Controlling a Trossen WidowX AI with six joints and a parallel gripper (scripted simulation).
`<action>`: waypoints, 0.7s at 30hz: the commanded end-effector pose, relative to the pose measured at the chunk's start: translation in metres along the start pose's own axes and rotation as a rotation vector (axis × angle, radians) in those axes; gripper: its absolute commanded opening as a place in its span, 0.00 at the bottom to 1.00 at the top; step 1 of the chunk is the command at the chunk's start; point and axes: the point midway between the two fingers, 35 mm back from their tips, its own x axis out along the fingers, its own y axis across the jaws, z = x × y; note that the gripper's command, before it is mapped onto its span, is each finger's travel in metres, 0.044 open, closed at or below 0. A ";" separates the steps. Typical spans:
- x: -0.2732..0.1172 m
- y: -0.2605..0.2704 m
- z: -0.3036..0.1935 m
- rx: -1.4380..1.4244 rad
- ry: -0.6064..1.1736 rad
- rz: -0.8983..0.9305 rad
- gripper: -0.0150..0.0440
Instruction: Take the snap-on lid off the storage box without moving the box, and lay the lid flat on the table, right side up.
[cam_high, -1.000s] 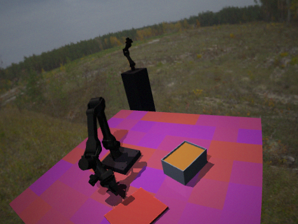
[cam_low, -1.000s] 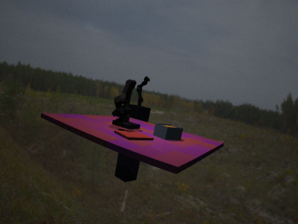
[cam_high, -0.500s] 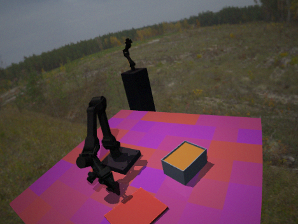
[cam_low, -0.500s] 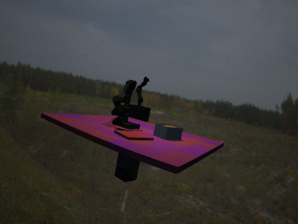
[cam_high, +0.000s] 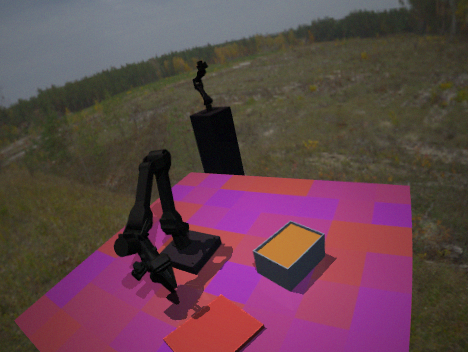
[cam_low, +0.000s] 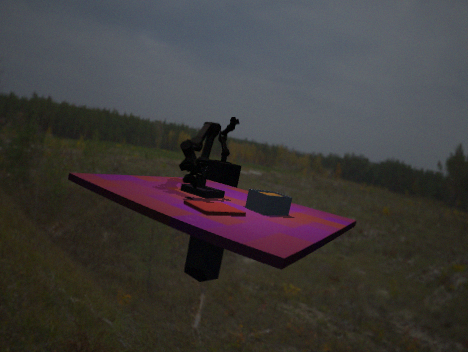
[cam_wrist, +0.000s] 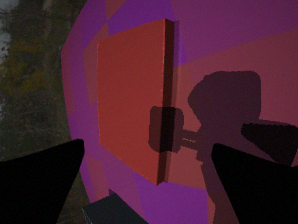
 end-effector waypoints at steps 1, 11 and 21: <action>-0.008 0.007 0.002 -0.010 -0.004 0.010 1.00; -0.025 0.017 0.002 -0.010 -0.004 0.010 1.00; -0.042 0.026 0.002 -0.010 -0.004 0.009 1.00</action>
